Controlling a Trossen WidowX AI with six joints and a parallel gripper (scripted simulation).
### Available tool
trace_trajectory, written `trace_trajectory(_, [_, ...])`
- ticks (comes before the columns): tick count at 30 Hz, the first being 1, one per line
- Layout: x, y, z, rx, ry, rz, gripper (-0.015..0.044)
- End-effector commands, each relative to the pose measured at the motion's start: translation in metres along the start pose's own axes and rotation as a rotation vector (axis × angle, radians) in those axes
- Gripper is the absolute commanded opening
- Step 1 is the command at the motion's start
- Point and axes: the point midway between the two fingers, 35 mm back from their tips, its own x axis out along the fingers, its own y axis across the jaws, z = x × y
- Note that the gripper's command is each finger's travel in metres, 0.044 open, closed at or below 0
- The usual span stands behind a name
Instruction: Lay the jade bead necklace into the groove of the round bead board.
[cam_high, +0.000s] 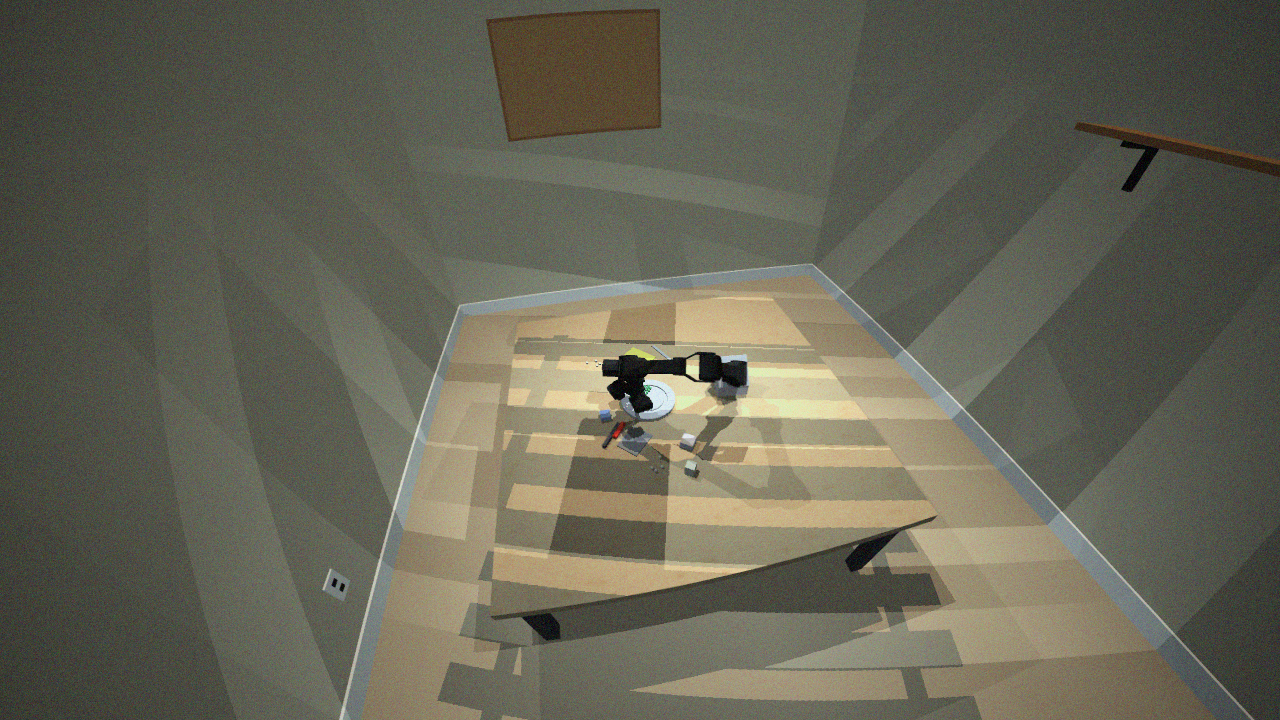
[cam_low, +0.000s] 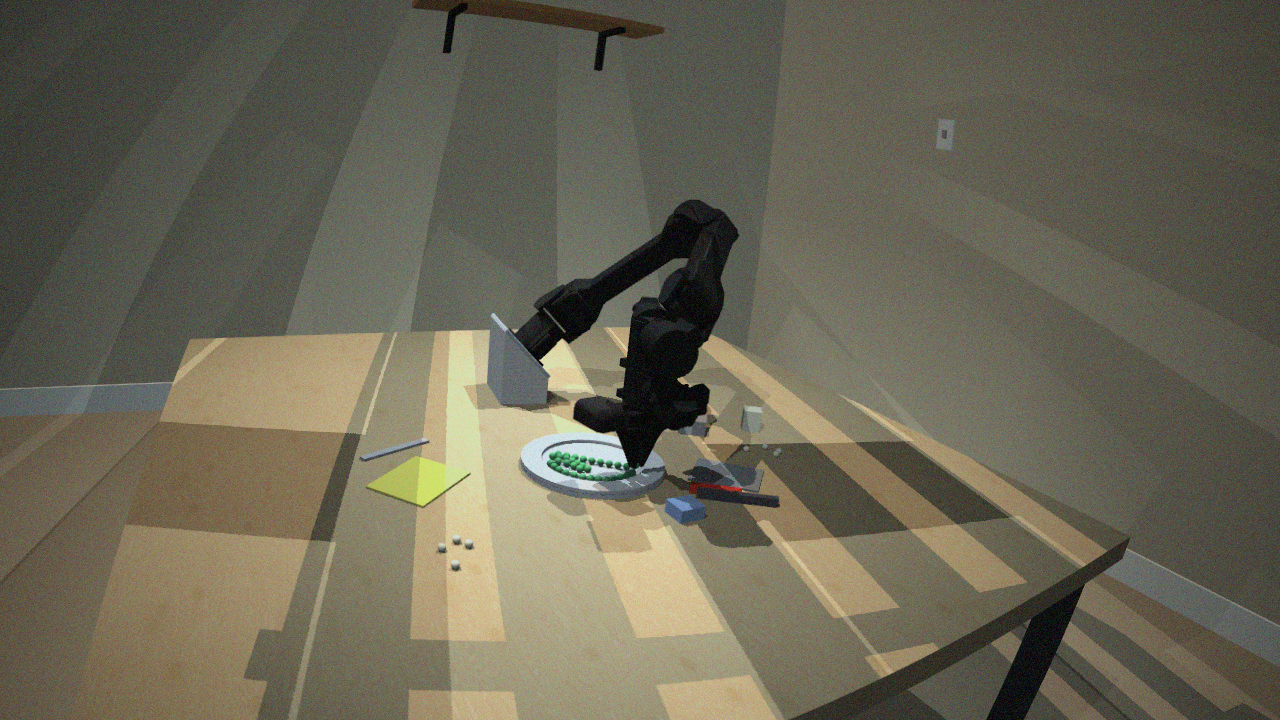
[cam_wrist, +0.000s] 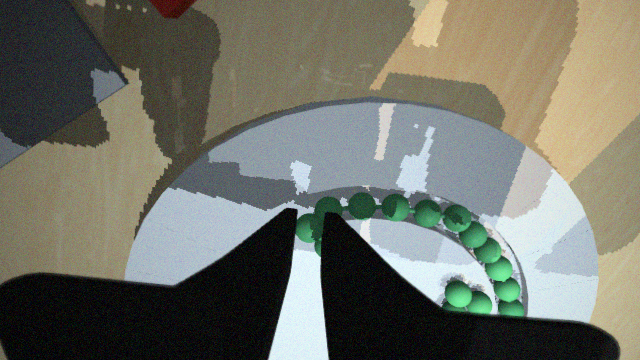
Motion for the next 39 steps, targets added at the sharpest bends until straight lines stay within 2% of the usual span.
trace_trajectory(1, [0.0053, 0.0019, -0.0007, 0.001, 0.002, 0.005, 0.0000])
trace_trajectory(3, [0.0055, 0.0019, -0.0007, 0.001, 0.002, 0.005, 0.0000])
trace_trajectory(20, [0.0009, 0.0010, -0.0006, 0.003, 0.003, 0.003, 0.0440])
trace_trajectory(39, [-0.0026, 0.0010, -0.0006, 0.001, 0.002, 0.005, 0.0440])
